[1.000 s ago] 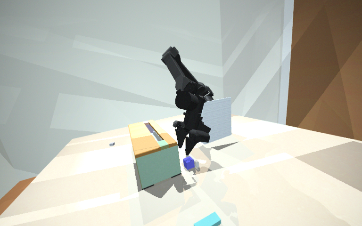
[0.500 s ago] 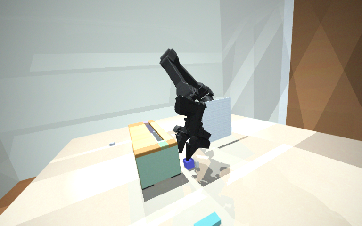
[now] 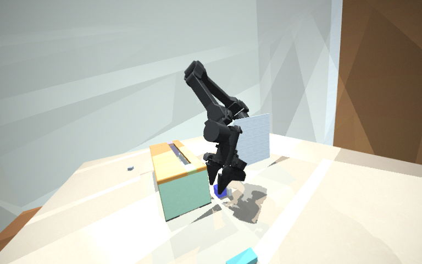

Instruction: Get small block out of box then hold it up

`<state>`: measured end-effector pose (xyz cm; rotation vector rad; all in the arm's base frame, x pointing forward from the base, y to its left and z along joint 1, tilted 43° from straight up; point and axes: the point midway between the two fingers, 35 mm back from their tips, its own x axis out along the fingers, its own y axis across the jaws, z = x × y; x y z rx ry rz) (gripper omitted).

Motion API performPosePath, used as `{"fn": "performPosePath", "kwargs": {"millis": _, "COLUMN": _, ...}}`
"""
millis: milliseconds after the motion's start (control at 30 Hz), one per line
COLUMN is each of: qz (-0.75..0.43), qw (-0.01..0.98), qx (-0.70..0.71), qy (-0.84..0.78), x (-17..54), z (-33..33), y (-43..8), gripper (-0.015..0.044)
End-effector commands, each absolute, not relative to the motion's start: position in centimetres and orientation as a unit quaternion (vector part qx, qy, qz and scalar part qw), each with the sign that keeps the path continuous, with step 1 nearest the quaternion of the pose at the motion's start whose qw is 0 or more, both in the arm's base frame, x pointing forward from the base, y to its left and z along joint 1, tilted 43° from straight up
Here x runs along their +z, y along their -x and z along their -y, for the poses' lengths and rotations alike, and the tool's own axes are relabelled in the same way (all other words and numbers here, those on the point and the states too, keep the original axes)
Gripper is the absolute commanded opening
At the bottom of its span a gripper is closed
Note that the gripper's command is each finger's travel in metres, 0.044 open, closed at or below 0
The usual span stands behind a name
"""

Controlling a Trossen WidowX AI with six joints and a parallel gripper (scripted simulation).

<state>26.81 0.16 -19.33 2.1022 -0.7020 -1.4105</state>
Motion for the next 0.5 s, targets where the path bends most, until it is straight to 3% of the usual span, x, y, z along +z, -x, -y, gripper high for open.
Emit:
{"fn": "performPosePath", "kwargs": {"millis": 0, "qz": 0.259, "qw": 0.259, "qx": -0.519, "qy": -0.772, "x": -19.72, "z": 0.35, "y": -26.57, "gripper": 0.0285}}
{"fn": "performPosePath", "kwargs": {"millis": 333, "qz": 0.26, "qw": 0.26, "qx": -0.518, "qy": -0.772, "x": -20.62, "z": 1.26, "y": -26.23, "gripper": 0.0285}}
{"fn": "performPosePath", "kwargs": {"millis": 467, "qz": 0.26, "qw": 0.26, "qx": -0.518, "qy": -0.772, "x": -20.62, "z": 1.26, "y": -26.23, "gripper": 0.018}}
